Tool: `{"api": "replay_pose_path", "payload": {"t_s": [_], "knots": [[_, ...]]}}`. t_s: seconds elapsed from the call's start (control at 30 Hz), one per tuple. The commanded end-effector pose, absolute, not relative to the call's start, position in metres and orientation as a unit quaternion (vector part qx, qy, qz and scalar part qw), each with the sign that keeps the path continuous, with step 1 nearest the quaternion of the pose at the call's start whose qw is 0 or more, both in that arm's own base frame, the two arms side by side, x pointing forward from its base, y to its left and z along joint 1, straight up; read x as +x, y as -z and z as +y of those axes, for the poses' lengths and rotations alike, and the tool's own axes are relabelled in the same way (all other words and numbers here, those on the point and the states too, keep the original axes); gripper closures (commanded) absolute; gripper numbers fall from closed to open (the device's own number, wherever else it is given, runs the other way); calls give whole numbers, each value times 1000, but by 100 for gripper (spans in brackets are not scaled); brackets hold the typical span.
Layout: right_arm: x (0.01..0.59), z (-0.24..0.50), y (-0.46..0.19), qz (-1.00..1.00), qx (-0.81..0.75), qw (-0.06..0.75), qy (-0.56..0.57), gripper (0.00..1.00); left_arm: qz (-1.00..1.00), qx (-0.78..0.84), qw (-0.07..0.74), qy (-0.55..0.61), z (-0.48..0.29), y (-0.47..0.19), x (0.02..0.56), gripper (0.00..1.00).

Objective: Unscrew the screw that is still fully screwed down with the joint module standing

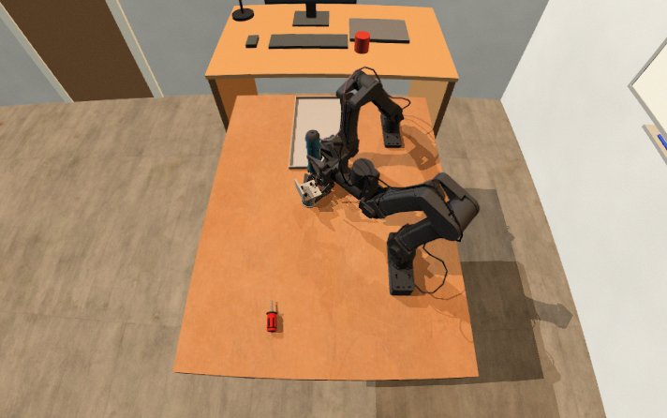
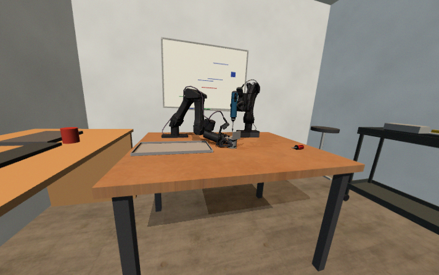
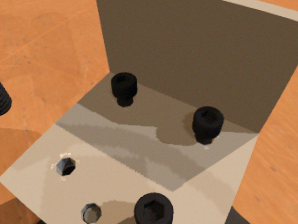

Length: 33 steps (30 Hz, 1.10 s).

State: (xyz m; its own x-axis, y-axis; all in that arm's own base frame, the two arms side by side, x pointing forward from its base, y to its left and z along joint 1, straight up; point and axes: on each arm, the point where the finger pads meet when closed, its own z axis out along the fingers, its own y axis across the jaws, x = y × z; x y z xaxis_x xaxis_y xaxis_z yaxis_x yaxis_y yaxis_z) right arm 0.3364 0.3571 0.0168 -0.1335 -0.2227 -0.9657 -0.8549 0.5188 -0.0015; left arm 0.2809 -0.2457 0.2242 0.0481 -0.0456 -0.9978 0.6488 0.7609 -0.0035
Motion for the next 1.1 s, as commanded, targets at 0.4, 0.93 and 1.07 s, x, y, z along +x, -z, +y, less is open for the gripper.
{"api": "replay_pose_path", "payload": {"t_s": [0.4, 0.93, 1.07], "knots": [[328, 355, -2, 704, -393, 509, -301, 41, 571, 208, 745, 275, -247, -293, 281, 58], [328, 355, -2, 704, -393, 509, -301, 41, 571, 208, 745, 276, -247, -299, 281, 58], [328, 355, -2, 704, -393, 509, -301, 41, 571, 208, 745, 276, -247, -303, 281, 58]]}}
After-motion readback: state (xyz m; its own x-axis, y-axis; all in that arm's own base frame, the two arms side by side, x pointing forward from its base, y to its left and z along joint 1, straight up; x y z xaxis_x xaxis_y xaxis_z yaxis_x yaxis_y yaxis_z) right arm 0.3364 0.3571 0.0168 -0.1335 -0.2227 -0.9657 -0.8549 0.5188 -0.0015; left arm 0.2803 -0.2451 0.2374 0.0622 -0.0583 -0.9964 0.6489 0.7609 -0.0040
